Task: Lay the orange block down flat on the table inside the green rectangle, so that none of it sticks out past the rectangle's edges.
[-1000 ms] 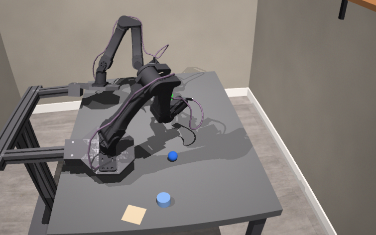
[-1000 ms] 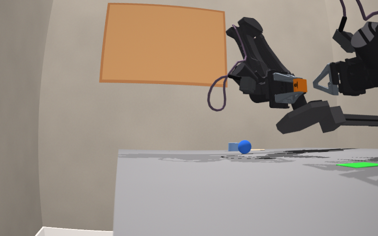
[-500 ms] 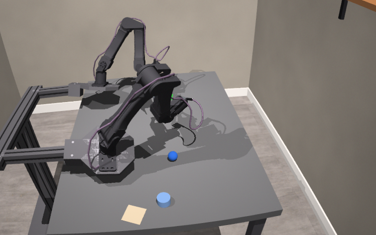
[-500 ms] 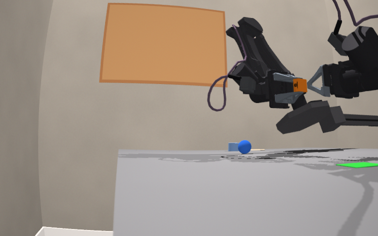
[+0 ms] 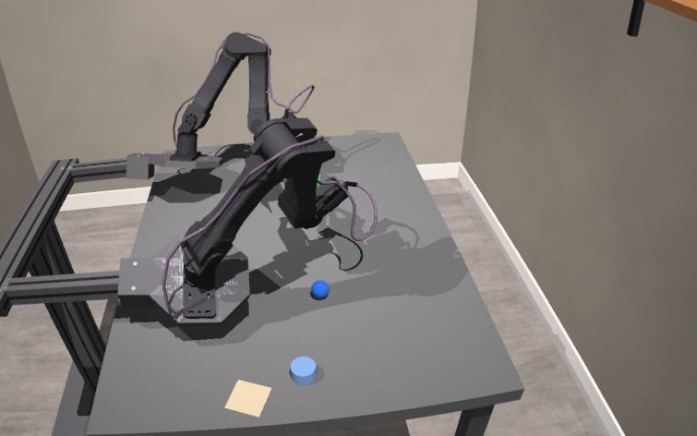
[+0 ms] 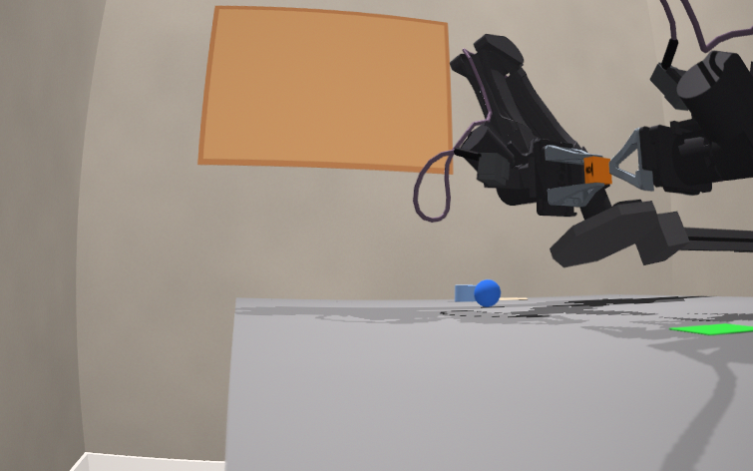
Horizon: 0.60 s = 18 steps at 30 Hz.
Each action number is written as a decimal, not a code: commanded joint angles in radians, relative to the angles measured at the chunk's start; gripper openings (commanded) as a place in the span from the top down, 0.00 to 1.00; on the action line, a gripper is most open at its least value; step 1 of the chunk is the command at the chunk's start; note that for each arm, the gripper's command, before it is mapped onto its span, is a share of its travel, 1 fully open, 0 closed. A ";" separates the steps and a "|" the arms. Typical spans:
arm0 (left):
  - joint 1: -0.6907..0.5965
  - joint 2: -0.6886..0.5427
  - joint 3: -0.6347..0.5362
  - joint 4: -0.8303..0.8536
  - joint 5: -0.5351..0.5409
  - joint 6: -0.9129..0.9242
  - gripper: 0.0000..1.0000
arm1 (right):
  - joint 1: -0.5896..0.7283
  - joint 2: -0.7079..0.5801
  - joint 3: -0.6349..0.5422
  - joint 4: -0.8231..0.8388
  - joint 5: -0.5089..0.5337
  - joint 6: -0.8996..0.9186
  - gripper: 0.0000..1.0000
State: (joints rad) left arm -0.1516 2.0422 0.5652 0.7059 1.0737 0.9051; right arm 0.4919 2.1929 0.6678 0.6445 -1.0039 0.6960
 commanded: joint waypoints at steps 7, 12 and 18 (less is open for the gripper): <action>-0.061 0.042 0.034 0.095 -0.031 -0.076 0.36 | 0.011 -0.017 -0.006 0.023 -0.021 -0.003 0.73; -0.100 0.069 0.049 0.148 -0.060 -0.123 0.36 | 0.011 -0.017 -0.006 0.023 -0.021 -0.003 0.73; -0.137 0.096 0.066 0.195 -0.089 -0.165 0.36 | 0.011 -0.017 -0.006 0.023 -0.021 -0.003 0.73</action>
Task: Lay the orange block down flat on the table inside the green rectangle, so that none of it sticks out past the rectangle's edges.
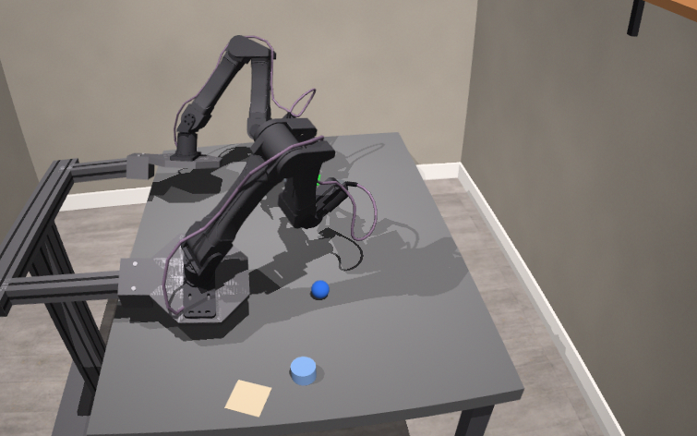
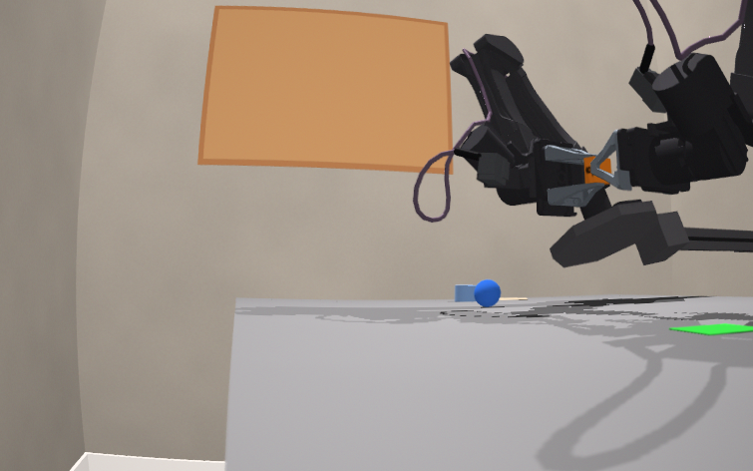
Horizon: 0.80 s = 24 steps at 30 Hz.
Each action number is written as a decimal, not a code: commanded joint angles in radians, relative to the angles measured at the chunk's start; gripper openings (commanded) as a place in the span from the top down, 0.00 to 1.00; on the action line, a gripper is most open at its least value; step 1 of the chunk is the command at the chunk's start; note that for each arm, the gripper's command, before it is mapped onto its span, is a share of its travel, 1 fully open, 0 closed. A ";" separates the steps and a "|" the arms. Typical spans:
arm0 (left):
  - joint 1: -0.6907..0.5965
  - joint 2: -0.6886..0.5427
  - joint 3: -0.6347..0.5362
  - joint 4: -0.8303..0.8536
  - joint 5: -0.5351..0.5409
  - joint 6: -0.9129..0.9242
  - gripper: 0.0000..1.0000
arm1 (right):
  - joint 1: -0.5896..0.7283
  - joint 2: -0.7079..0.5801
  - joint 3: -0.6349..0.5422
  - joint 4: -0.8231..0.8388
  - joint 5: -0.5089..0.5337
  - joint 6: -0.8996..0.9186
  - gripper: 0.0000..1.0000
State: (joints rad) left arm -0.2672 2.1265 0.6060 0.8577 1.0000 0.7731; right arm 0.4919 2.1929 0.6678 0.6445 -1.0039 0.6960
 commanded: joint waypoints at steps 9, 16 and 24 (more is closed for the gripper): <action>-0.067 0.048 0.051 0.094 -0.054 -0.082 0.36 | 0.011 -0.017 -0.006 0.023 -0.021 -0.003 0.73; -0.074 0.056 0.057 0.103 -0.053 -0.090 0.53 | 0.011 -0.017 -0.006 0.023 -0.021 -0.003 0.73; -0.068 0.048 0.047 0.092 -0.053 -0.084 0.61 | 0.011 -0.017 -0.006 0.023 -0.021 -0.003 0.73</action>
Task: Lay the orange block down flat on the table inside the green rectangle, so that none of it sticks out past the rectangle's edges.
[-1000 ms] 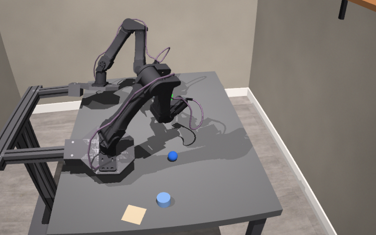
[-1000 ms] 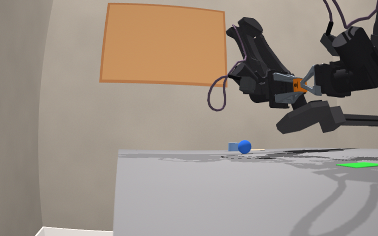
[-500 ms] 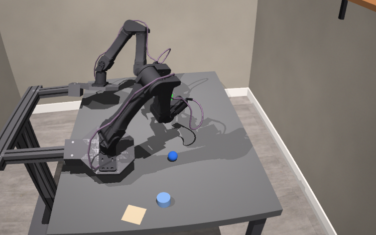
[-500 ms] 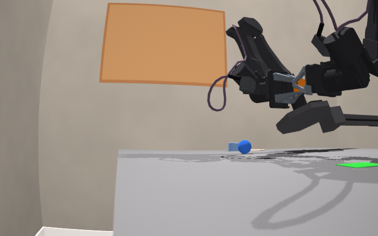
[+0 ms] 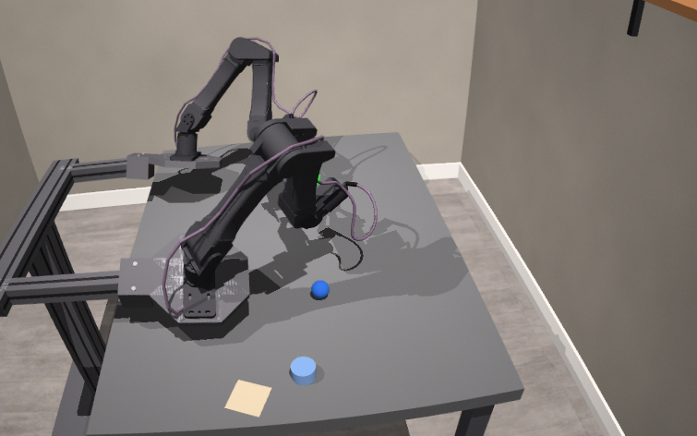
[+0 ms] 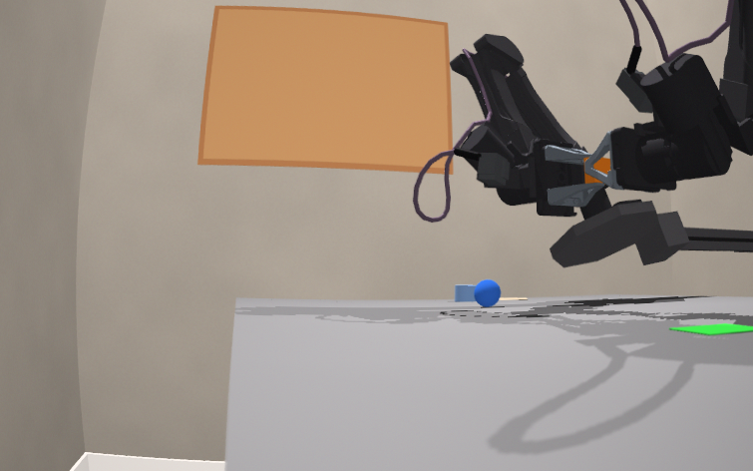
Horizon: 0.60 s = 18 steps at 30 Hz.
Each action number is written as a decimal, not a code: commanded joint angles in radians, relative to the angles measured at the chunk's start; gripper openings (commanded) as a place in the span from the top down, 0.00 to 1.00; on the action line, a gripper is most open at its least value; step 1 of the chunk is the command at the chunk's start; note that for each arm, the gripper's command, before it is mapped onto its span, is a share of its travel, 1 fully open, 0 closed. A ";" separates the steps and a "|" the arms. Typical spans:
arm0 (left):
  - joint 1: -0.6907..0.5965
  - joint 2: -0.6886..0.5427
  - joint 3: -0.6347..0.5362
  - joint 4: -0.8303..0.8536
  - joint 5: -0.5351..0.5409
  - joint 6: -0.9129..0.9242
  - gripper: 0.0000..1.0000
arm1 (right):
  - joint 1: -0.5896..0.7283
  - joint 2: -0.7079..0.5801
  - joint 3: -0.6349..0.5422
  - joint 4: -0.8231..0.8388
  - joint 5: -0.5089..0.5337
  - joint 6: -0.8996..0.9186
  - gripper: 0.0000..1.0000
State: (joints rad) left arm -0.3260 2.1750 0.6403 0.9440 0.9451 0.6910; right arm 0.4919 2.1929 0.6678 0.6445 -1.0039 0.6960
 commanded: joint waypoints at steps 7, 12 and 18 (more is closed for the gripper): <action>-0.009 -0.001 0.012 0.006 0.002 -0.002 0.70 | 0.011 -0.018 -0.006 0.023 -0.021 -0.003 0.73; -0.009 -0.001 0.012 0.006 0.002 -0.002 0.74 | 0.011 -0.018 -0.006 0.023 -0.021 -0.003 0.73; -0.009 -0.001 0.012 0.006 0.002 -0.002 0.73 | 0.011 -0.018 -0.006 0.023 -0.021 -0.003 0.73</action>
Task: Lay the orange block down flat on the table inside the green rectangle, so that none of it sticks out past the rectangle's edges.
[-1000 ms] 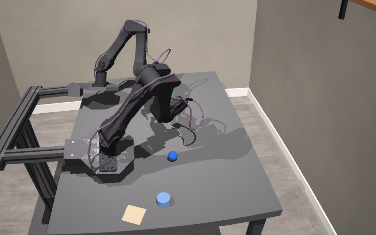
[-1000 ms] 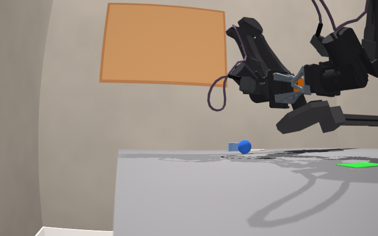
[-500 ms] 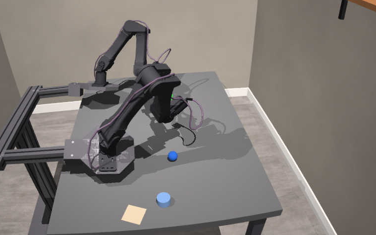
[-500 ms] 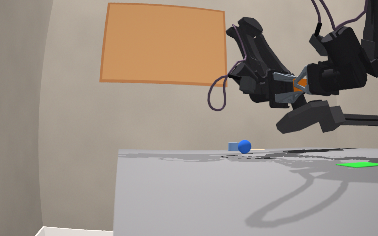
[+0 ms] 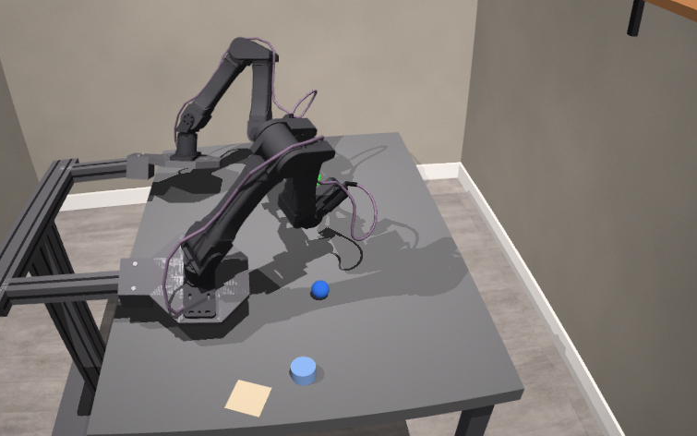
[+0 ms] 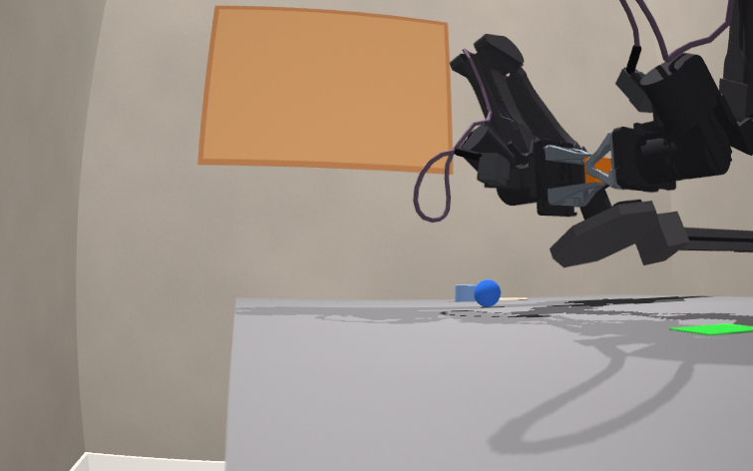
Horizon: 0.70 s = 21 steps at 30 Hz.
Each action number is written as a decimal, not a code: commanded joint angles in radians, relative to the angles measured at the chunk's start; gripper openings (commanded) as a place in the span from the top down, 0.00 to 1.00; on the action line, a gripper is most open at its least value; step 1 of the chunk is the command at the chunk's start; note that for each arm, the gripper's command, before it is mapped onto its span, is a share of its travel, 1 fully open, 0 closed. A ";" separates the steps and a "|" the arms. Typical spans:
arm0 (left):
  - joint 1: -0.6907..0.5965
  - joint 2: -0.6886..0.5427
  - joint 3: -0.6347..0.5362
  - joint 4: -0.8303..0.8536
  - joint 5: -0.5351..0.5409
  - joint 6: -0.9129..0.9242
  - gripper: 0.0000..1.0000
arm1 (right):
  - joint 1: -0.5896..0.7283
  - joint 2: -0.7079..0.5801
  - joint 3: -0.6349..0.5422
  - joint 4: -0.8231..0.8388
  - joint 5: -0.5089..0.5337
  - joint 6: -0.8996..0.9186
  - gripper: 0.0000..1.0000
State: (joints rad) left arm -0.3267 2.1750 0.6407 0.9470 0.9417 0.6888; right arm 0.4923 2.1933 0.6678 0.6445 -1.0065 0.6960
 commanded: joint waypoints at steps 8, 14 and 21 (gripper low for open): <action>-0.009 -0.001 0.012 0.003 0.005 0.001 0.73 | -0.046 -0.070 -0.035 -0.066 -0.058 -0.072 0.54; -0.009 -0.001 0.012 0.003 0.005 0.001 0.73 | -0.133 -0.141 -0.037 -0.199 -0.106 -0.179 0.54; -0.015 0.009 0.022 -0.011 0.016 0.010 0.73 | -0.144 -0.202 0.006 -0.340 -0.049 -0.359 0.54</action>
State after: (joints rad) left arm -0.3260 2.1750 0.6403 0.9470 0.9417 0.6895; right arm 0.3252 2.0285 0.6456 0.4076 -1.0767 0.4503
